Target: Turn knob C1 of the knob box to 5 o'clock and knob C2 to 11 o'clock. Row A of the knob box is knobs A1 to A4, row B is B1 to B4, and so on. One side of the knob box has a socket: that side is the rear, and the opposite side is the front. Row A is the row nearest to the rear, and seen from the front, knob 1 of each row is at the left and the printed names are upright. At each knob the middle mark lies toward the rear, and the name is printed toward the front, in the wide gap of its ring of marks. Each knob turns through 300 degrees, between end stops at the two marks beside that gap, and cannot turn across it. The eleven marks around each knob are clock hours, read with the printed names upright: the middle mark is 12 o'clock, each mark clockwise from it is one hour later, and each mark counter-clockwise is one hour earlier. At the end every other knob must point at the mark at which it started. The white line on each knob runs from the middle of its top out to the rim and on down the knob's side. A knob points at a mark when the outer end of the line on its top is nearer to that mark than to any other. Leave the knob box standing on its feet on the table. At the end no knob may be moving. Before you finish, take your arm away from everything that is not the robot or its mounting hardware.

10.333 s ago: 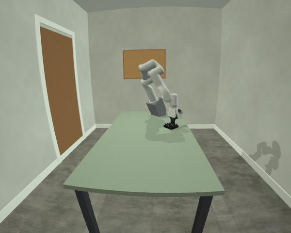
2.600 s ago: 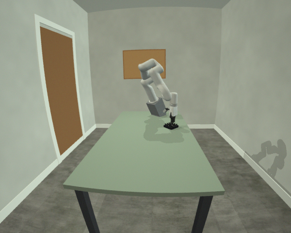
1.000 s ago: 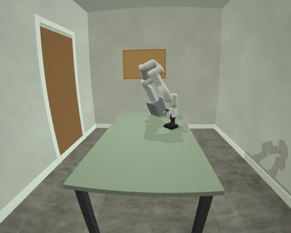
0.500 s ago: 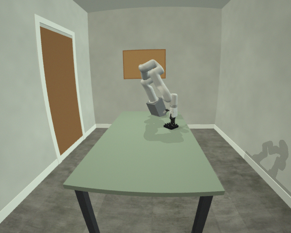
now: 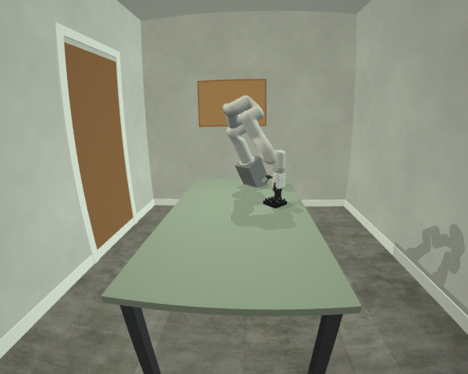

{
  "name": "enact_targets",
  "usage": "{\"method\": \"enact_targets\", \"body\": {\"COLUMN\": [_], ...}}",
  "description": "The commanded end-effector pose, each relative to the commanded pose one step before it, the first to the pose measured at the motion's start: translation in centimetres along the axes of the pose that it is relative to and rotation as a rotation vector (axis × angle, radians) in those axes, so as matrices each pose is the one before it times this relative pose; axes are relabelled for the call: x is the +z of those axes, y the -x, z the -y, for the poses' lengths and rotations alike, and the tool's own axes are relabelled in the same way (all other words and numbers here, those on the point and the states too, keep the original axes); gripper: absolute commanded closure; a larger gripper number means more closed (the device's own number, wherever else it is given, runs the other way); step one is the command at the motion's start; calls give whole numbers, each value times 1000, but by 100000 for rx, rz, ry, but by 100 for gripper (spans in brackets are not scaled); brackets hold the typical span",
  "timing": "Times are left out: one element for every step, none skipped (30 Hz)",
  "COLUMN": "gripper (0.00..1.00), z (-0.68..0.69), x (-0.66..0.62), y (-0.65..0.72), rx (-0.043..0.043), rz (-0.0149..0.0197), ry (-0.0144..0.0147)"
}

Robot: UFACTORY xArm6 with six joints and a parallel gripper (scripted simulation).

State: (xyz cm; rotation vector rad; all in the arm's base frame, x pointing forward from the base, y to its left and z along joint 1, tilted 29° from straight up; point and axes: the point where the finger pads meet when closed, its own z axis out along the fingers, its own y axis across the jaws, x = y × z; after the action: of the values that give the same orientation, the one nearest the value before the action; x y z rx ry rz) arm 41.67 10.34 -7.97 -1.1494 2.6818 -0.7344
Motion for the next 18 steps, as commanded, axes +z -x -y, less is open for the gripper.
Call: {"method": "enact_targets", "body": {"gripper": [81, 81, 81, 81, 81, 81, 81, 81, 81, 92, 92, 92, 92, 92, 92, 92, 92, 92], "z": [42, 0, 0, 0, 0, 0, 0, 0, 0, 0, 0, 0, 0, 0, 0, 0, 0, 0], "x": [-82, 0, 0, 0, 0, 0, 0, 0, 0, 0, 0, 0, 0, 0, 0, 0, 0, 0], "y": [117, 0, 0, 0, 0, 0, 0, 0, 0, 0, 0, 0, 0, 0, 0, 0, 0, 0], "rx": [36, 0, 0, 0, 0, 0, 0, 0, 0, 0, 0, 0, 0, 0, 0, 0, 0, 0], "rz": [267, 0, 0, 0, 0, 0, 0, 0, 0, 0, 0, 0, 0, 0, 0, 0, 0, 0], "ry": [-64, 0, 0, 0, 0, 0, 0, 0, 0, 0, 0, 0, 0, 0, 0, 0, 0, 0]}}
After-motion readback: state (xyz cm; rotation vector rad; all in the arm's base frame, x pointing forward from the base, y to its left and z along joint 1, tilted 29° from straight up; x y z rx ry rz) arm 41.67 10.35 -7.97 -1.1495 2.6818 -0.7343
